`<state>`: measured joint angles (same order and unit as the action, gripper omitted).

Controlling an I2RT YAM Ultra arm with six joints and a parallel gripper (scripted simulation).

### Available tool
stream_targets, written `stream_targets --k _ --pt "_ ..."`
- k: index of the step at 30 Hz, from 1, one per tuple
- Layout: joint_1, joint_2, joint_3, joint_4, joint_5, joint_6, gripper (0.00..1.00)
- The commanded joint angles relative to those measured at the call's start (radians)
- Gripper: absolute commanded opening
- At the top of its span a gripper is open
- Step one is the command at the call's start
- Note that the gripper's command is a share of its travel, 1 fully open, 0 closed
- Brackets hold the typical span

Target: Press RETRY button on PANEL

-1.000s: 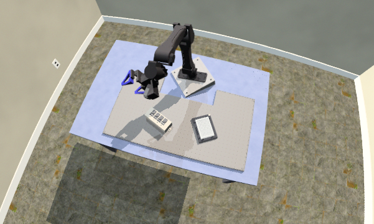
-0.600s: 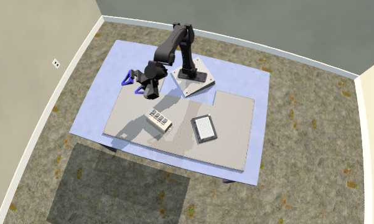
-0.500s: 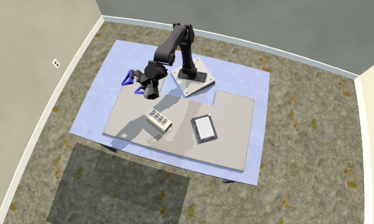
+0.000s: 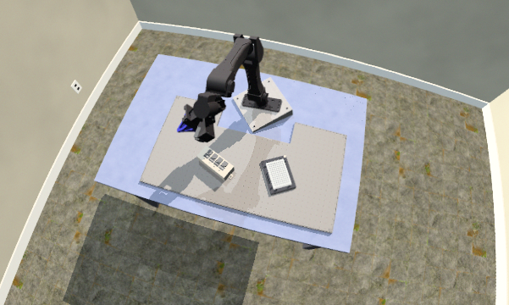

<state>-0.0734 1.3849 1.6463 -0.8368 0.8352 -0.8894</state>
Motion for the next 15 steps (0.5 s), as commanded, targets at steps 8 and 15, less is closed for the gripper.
stream_targets --k 8,15 --pt "-0.025 0.054 0.026 -0.105 -0.121 0.187 0.0" --pt "-0.041 0.096 0.033 -0.169 -0.21 0.317 0.0"
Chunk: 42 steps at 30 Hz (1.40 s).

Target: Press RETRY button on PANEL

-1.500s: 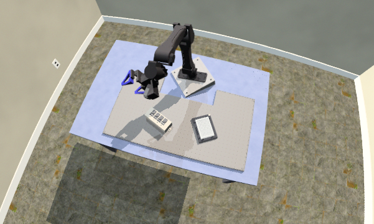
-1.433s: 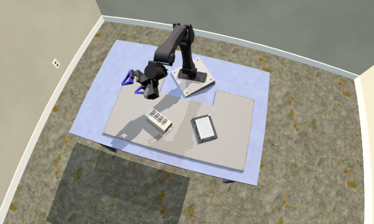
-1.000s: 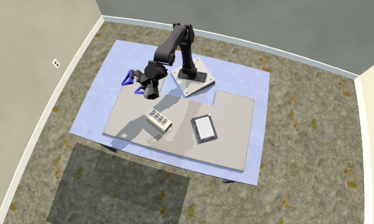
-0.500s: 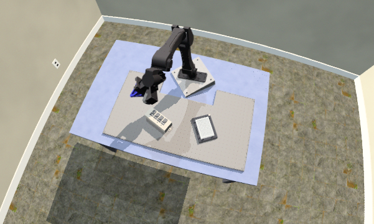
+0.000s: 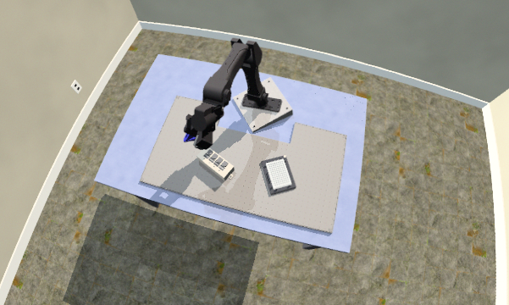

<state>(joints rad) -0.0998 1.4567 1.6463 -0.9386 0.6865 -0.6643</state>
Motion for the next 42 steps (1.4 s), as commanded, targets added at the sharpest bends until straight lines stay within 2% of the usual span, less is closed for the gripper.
stream_targets --k 1,4,6,10,11,12,13,14,16,17,21,23,26,28,35,40,42 --pt "-0.013 0.025 0.021 -0.06 -0.062 0.097 0.0" --pt "-0.021 0.045 0.036 -0.097 -0.101 0.154 0.0" --pt "-0.021 0.045 0.036 -0.097 -0.101 0.154 0.0" --pt "-0.037 0.081 0.056 -0.158 -0.174 0.255 0.0" --pt "-0.034 0.081 0.04 -0.15 -0.174 0.262 0.0" --pt "-0.028 0.084 -0.003 -0.154 -0.174 0.267 0.0" --pt "-0.026 0.085 -0.002 -0.155 -0.176 0.267 0.0" --pt "-0.037 0.091 0.038 -0.163 -0.194 0.293 0.0" --pt "-0.044 0.108 0.045 -0.191 -0.229 0.345 0.0" --pt "-0.042 0.108 0.014 -0.19 -0.229 0.35 0.0" --pt "-0.053 0.133 0.045 -0.229 -0.282 0.427 0.0" --pt "-0.053 0.133 0.045 -0.229 -0.282 0.427 0.0" --pt "-0.064 0.161 0.054 -0.271 -0.336 0.504 0.0" --pt "-0.063 0.162 0.042 -0.268 -0.344 0.514 0.0" --pt "-0.079 0.208 0.042 -0.34 -0.444 0.672 0.0" --pt "-0.084 0.221 0.046 -0.359 -0.47 0.706 0.0" --pt "-0.089 0.236 0.043 -0.38 -0.503 0.755 0.0"
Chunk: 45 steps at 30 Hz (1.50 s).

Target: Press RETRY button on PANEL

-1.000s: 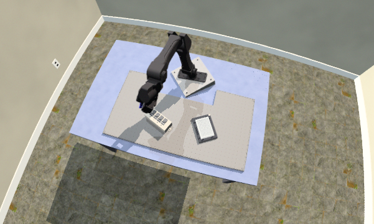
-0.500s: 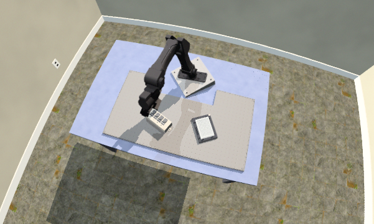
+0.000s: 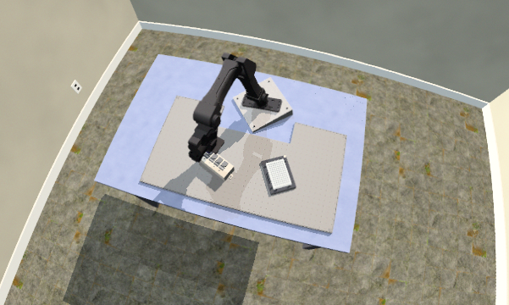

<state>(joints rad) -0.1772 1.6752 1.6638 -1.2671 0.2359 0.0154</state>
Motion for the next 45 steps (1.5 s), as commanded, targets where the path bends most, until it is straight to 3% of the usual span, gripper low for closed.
stream_targets --k 1,3,4,7,11,45 --pt "-0.013 0.024 0.019 -0.062 -0.066 0.1 0.0" --pt "-0.015 0.037 -0.016 -0.089 -0.094 0.152 0.0" --pt "-0.023 0.047 0.035 -0.098 -0.113 0.167 0.0" --pt "-0.026 0.052 0.037 -0.101 -0.119 0.166 0.0" --pt "-0.02 0.027 0.038 -0.103 -0.122 0.165 0.0" --pt "-0.02 0.029 0.039 -0.104 -0.121 0.165 0.0"
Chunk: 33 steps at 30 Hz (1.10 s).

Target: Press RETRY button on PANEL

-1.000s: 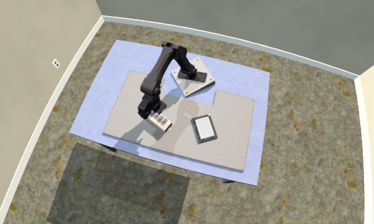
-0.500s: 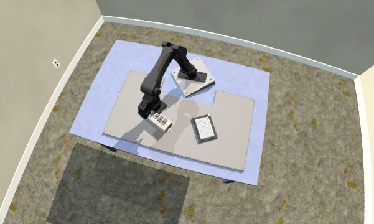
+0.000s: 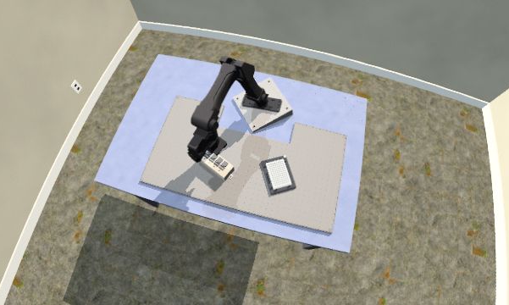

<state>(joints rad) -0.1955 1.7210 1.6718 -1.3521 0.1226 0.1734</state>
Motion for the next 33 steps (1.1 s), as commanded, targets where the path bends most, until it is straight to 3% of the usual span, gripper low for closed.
stream_targets --k 1,9,11,33 --pt "-0.001 -0.017 0.031 -0.019 -0.008 0.007 0.0" --pt "-0.001 -0.017 0.031 -0.019 -0.008 0.007 0.0" --pt "-0.006 -0.016 -0.021 0.018 -0.008 0.004 0.0" --pt "-0.02 0.014 -0.146 0.147 -0.011 -0.016 0.0"
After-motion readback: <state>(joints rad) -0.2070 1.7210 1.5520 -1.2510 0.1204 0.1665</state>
